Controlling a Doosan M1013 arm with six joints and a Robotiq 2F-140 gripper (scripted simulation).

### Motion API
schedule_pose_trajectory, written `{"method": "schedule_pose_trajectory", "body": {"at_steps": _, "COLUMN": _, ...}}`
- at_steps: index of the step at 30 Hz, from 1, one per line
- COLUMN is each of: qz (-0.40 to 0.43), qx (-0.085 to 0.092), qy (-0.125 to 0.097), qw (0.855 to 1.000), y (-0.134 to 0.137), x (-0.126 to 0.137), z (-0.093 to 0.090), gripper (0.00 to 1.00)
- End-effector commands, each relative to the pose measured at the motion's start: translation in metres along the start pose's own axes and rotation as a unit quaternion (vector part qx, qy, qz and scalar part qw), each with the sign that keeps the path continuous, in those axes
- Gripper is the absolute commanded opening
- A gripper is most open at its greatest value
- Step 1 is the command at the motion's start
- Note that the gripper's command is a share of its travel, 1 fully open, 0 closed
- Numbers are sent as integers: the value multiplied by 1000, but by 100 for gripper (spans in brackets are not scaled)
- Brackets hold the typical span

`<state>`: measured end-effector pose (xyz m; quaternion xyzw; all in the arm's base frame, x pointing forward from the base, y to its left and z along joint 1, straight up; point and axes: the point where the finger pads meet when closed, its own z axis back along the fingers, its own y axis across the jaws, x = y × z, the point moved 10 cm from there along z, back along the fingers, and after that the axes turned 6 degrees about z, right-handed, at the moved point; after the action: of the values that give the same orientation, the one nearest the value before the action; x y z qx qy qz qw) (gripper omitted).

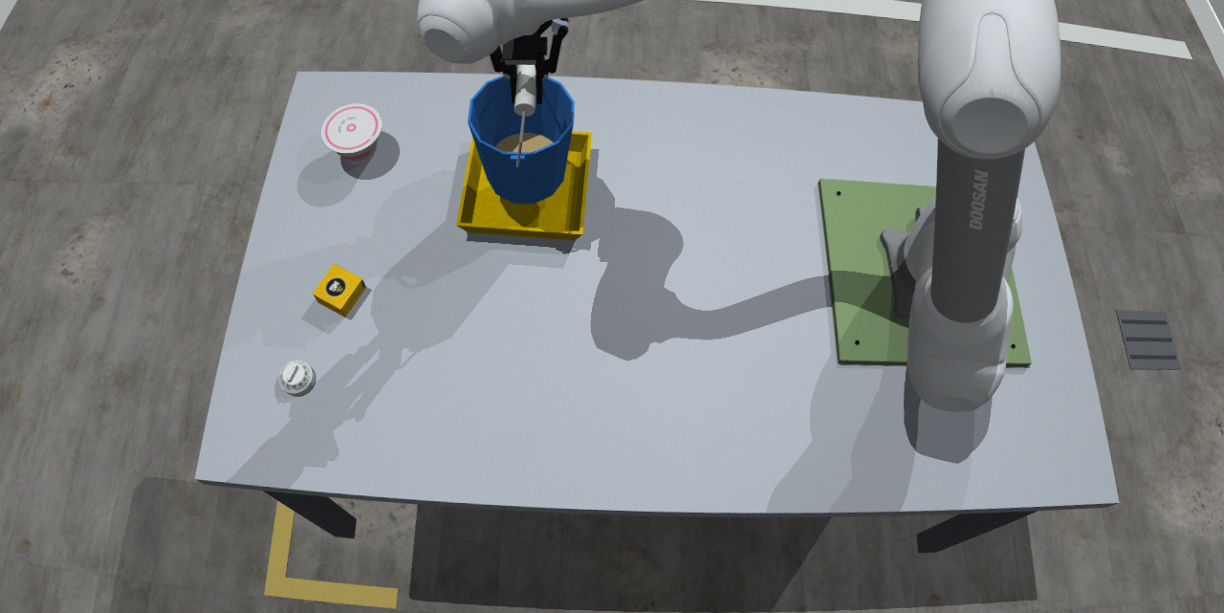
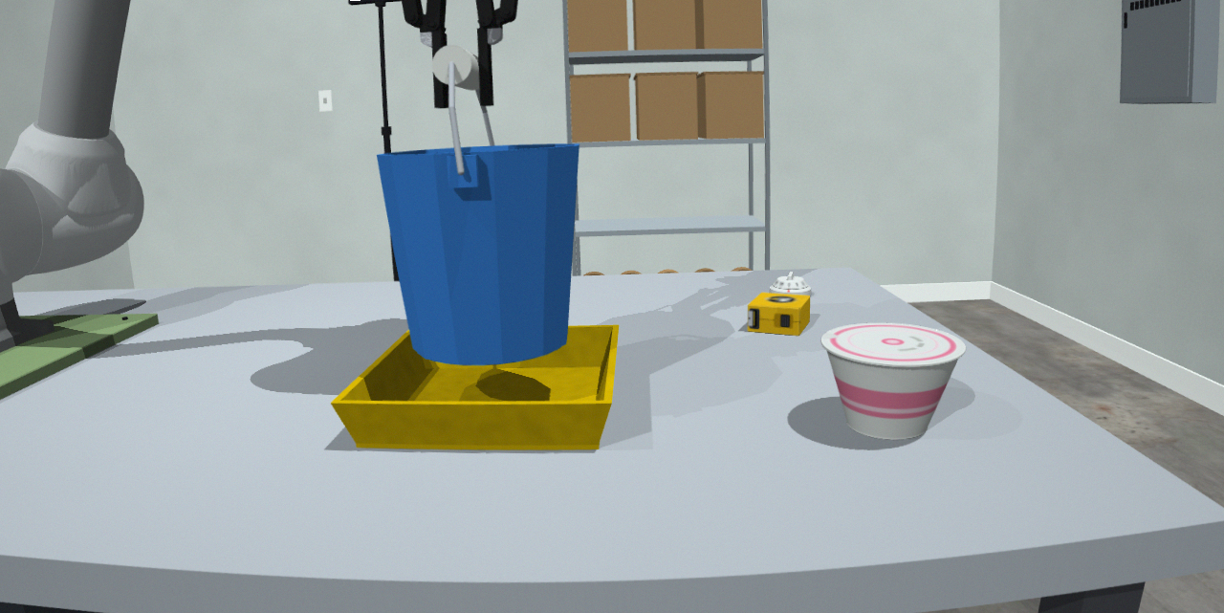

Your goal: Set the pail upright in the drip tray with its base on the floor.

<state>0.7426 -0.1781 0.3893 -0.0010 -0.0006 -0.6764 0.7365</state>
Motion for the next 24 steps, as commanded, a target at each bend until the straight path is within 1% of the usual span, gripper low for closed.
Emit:
{"method": "schedule_pose_trajectory", "body": {"at_steps": 1, "qz": 0, "qx": 1, "qy": 0, "qw": 1000, "y": 0, "x": 0, "z": -4, "gripper": 10}}
{"method": "schedule_pose_trajectory", "body": {"at_steps": 3, "qz": 0, "qx": 1, "qy": 0, "qw": 1000, "y": 0, "x": 0, "z": -4, "gripper": 10}}
{"method": "schedule_pose_trajectory", "body": {"at_steps": 18, "qz": 0, "qx": 1, "qy": 0, "qw": 1000, "y": 0, "x": 0, "z": -24, "gripper": 10}}
{"method": "schedule_pose_trajectory", "body": {"at_steps": 24, "qz": 0, "qx": 1, "qy": 0, "qw": 1000, "y": 0, "x": 0, "z": -29, "gripper": 10}}
